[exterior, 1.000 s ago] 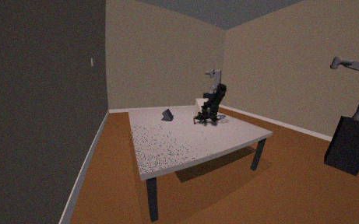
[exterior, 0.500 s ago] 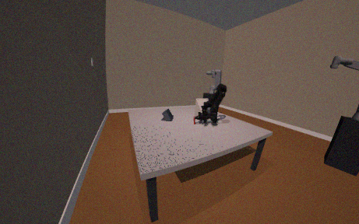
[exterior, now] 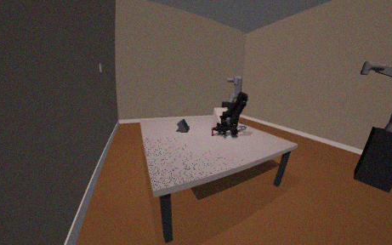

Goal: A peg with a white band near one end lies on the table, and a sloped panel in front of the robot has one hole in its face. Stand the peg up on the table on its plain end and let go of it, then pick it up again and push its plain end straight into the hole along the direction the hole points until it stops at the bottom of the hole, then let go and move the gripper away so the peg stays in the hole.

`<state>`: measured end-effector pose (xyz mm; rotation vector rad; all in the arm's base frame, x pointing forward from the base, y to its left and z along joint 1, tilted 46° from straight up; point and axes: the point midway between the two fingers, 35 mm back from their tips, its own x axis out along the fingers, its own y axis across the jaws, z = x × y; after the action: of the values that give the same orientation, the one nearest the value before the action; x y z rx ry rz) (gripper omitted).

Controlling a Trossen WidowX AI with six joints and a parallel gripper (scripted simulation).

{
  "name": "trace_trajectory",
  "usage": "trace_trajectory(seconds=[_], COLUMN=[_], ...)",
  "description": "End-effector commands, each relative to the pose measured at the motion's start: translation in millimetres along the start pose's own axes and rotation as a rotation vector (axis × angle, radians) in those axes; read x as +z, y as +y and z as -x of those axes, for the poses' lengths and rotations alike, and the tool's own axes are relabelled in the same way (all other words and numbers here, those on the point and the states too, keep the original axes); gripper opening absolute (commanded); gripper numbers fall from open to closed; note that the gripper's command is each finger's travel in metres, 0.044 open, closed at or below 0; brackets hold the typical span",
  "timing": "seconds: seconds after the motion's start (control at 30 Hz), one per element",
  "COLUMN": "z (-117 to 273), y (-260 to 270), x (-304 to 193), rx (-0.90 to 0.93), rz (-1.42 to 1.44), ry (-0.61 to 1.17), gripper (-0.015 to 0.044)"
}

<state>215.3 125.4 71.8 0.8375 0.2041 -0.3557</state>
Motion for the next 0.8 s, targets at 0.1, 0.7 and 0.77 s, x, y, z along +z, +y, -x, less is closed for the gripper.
trace_trajectory(seconds=[0.1, 0.7, 0.77], z=[1.4, 3.8, 4.1], y=[-0.2, -0.3, -0.3], x=[-2.7, -4.0, -4.2], rx=[0.000, 0.004, 0.005], rz=[0.000, -0.001, -0.001], ry=[-0.003, -0.024, -0.026], gripper=[0.0049, 0.0049, 0.0049])
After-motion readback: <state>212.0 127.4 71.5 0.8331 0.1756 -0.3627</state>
